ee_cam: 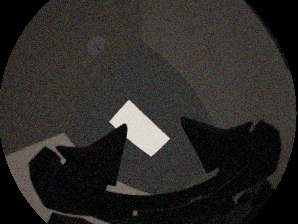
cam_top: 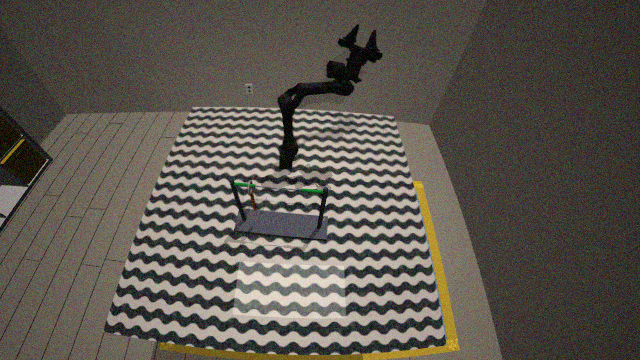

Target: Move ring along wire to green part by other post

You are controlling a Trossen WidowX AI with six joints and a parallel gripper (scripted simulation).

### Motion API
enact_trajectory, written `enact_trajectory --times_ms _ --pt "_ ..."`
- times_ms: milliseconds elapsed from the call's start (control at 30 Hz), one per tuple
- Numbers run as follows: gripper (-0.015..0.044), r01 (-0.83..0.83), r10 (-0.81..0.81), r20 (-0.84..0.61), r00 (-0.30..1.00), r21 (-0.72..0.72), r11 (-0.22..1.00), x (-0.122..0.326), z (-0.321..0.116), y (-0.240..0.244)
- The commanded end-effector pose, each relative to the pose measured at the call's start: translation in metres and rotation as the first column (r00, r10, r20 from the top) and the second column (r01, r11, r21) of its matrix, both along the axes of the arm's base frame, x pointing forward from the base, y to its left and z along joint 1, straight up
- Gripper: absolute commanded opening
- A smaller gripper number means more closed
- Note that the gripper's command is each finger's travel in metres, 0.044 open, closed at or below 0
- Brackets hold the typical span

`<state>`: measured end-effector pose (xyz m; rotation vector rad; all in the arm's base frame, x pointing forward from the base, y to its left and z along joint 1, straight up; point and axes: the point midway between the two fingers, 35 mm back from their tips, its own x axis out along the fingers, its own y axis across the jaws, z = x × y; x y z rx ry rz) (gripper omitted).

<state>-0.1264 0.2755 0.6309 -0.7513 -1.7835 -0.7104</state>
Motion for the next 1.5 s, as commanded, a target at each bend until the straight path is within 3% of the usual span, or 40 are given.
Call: enact_trajectory --times_ms 0,267,900,1467 --pt "0.0374 0.0 0.0 0.0 1.0 -0.001 1.0 0.0 0.0 0.0" --pt "0.0164 0.004 -0.004 -0.001 1.0 -0.107 0.994 0.035 -0.01 0.024" --pt "0.016 0.036 -0.096 -0.128 0.987 -0.408 0.912 0.177 -0.05 0.055" --pt "0.016 -0.005 -0.262 -0.317 0.911 -0.646 0.763 0.31 -0.128 0.013"
